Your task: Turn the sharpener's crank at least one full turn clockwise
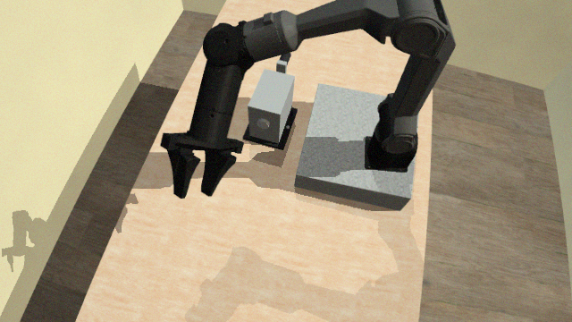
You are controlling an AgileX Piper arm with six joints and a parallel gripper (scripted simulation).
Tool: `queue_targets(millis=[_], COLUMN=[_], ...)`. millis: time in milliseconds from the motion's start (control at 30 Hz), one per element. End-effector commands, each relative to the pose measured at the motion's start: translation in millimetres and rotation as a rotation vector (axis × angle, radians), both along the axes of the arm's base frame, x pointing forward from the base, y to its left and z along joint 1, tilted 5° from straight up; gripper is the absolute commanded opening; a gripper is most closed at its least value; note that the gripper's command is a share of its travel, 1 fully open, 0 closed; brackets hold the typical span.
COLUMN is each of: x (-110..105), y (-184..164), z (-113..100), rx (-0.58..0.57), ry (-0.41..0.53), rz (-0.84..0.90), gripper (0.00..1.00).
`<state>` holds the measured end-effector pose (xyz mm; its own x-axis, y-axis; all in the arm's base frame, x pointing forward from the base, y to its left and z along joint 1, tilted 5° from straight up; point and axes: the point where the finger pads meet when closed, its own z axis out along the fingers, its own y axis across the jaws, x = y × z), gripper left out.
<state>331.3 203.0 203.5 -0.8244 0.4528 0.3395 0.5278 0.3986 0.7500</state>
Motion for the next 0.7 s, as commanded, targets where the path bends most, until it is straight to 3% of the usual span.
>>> queue_targets(millis=[0, 667], x=[3.3, 20.7], y=[-8.8, -94.4], z=[-3.1, -23.6], rx=[-0.007, -0.122], ry=[0.005, 0.071], rz=[-0.001, -0.170], gripper=[0.69, 0.69])
